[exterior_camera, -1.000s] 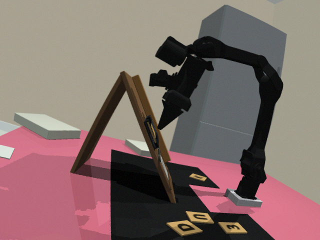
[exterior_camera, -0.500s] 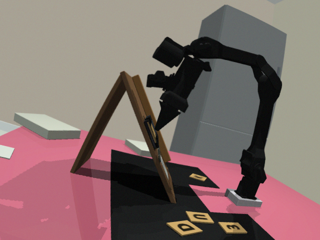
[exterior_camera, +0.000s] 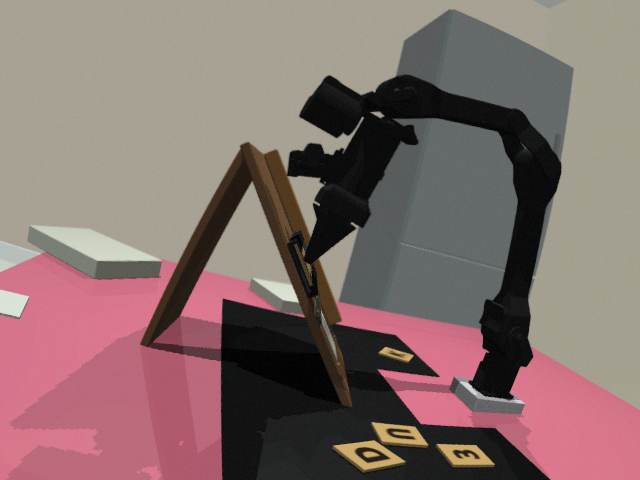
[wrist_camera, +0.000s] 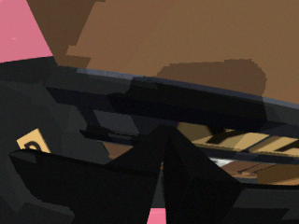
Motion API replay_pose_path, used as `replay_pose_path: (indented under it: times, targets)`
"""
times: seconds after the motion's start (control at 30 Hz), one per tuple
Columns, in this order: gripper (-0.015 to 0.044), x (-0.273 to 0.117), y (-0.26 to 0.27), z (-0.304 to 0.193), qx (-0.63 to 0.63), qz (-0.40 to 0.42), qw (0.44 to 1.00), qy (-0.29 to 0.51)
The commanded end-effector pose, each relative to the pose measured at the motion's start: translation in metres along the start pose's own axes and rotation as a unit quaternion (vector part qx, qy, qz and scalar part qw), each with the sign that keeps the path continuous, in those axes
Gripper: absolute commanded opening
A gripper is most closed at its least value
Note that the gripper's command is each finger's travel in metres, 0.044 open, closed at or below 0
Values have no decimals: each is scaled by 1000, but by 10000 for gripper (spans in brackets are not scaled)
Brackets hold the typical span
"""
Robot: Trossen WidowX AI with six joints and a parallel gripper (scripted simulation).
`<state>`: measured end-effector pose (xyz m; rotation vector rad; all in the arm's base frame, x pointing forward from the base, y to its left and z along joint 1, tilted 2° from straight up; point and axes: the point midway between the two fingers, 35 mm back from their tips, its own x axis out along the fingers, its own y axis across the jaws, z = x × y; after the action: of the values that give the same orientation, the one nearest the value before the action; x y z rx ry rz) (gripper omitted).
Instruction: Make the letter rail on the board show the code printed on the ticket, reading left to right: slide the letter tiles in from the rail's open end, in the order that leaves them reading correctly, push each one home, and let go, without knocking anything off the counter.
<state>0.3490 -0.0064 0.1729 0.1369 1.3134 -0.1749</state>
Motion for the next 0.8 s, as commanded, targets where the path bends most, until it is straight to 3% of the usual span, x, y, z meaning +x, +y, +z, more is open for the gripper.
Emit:
replay_pose_path:
  times: [0.0, 0.77]
  targets:
    - [0, 4, 1, 2, -2, 2, 1000, 2]
    - [0, 1, -6, 1, -2, 1, 1000, 3]
